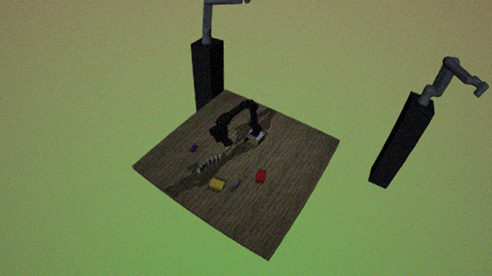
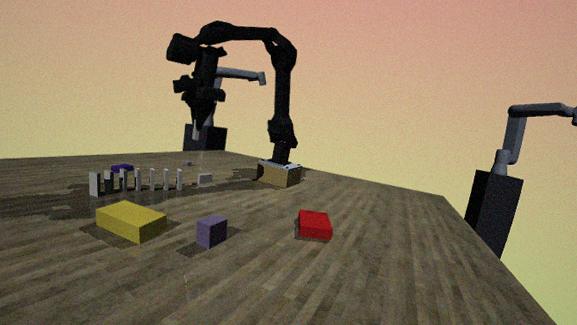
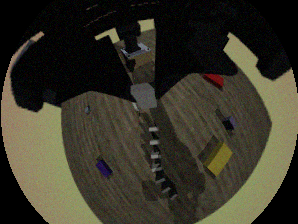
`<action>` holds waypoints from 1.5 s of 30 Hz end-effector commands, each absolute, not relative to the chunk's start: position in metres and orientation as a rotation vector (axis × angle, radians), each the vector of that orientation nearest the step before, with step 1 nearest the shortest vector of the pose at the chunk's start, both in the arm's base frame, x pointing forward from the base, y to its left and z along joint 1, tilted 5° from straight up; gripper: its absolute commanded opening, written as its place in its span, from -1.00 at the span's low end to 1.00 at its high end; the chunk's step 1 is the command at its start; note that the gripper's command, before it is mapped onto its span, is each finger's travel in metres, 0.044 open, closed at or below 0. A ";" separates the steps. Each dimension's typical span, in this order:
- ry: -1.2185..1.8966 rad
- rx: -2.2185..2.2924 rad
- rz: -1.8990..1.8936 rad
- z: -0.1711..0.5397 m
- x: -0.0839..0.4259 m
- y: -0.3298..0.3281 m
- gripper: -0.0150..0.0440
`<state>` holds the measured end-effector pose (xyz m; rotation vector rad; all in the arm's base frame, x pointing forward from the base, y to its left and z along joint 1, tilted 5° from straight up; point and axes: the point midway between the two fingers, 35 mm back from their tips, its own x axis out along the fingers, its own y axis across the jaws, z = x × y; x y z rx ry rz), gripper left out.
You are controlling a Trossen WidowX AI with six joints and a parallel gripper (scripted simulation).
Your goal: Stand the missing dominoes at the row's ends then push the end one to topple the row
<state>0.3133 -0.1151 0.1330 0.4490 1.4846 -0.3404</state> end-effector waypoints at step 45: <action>1.487 0.463 -0.344 0.008 0.320 -0.107 0.85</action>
